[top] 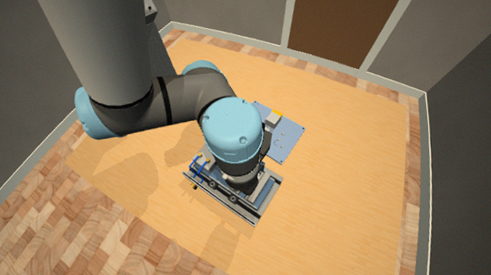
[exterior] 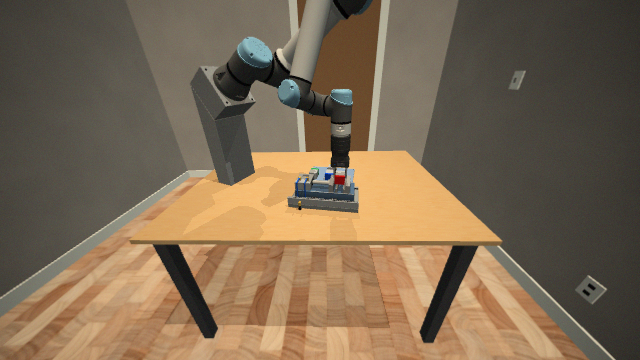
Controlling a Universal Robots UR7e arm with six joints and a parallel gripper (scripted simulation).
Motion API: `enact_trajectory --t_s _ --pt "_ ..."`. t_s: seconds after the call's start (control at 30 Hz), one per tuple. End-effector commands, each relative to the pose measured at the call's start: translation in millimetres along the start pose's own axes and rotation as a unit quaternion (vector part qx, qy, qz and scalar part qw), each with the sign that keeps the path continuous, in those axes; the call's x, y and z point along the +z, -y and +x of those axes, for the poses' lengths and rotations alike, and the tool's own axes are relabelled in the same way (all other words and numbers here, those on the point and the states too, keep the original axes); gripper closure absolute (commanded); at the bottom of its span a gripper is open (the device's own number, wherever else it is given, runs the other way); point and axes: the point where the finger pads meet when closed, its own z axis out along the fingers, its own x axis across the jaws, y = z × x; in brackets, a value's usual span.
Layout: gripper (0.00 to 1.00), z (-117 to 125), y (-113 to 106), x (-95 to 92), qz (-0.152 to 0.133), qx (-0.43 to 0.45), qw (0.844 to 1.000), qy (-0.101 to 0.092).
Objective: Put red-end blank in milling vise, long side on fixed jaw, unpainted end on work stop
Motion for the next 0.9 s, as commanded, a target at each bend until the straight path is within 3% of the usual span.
enact_trajectory --t_s 0.0,0.87 --pt "1.0 0.5 0.0 0.0 0.0 0.0 1.0 -0.001" --pt "1.0 0.5 -0.1 2.6 0.0 0.0 1.0 -0.001"
